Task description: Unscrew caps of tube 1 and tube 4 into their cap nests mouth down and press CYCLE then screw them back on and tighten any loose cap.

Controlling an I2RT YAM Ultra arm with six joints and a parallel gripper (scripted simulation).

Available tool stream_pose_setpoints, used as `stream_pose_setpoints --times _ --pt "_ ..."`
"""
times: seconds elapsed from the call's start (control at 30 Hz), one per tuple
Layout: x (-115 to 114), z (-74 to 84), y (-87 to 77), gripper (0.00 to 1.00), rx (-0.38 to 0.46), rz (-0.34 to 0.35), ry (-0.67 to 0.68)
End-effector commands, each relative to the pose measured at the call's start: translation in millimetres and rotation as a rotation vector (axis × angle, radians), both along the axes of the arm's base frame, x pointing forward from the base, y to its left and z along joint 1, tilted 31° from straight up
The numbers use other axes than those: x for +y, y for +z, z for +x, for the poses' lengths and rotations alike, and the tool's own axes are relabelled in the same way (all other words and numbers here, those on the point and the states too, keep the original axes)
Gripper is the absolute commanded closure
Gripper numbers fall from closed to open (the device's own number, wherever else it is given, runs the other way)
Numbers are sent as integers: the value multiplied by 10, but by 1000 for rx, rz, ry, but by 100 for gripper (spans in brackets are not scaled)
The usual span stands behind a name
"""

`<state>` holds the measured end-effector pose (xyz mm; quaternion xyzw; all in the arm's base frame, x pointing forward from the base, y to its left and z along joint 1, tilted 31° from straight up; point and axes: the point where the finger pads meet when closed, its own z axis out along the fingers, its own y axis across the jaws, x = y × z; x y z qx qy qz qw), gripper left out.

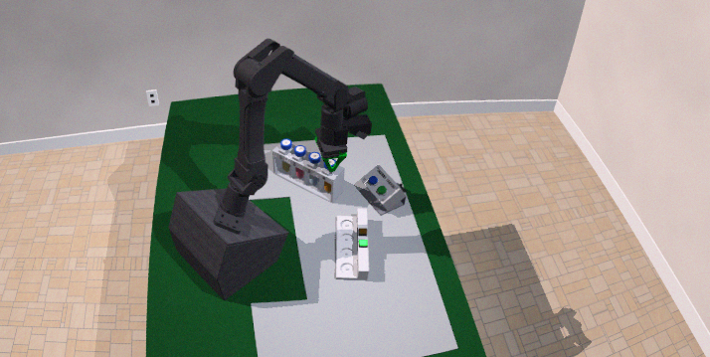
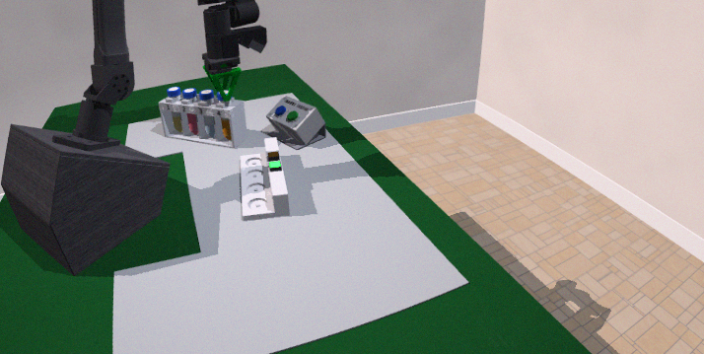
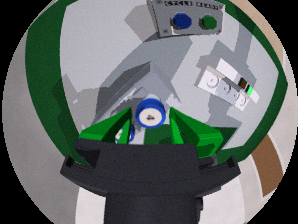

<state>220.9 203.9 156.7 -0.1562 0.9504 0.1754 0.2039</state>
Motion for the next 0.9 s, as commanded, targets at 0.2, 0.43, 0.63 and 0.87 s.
stream_pose_setpoints --times 0.2,0.43,0.63,0.87 --pt "6 8 32 51 -22 -4 28" --pt "4 7 37 51 -102 -72 199" --pt "4 7 37 51 -198 -152 403" --pt "5 7 37 51 -294 -233 608"
